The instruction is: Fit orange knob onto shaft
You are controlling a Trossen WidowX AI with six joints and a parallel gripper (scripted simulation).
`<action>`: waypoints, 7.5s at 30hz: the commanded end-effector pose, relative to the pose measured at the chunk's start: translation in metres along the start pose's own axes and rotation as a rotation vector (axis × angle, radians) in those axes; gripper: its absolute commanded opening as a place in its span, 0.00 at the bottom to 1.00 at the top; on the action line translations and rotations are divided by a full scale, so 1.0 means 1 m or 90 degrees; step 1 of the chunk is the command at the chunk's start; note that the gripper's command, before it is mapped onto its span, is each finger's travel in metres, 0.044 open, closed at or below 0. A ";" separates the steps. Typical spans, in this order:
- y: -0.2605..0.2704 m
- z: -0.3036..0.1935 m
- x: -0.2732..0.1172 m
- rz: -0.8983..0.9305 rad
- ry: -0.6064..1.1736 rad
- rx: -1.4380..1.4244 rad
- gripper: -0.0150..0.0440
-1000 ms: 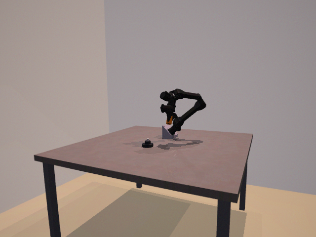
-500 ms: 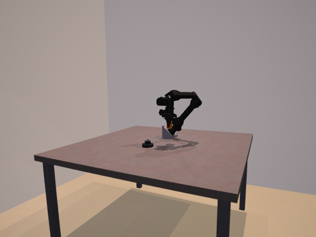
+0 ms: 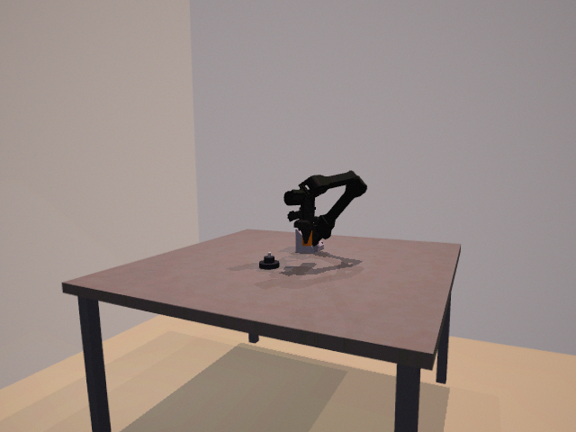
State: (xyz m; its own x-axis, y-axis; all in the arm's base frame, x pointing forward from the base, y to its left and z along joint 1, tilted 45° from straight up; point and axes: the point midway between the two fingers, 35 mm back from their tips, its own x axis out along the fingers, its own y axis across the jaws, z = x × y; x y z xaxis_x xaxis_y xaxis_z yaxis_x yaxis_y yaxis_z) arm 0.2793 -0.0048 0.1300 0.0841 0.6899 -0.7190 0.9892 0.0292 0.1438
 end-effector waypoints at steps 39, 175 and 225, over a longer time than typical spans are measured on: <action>0.005 0.001 0.092 -0.020 0.011 -0.027 0.66; 0.016 0.010 -0.038 -0.007 0.008 0.007 0.25; 0.034 0.130 -0.002 -0.019 0.005 -0.020 0.25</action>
State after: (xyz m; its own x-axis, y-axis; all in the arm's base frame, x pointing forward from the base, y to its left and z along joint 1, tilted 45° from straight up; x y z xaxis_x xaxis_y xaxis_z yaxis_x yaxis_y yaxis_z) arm 0.3241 -0.0908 0.0551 0.0414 0.7029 -0.7101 0.9895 0.0696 0.1266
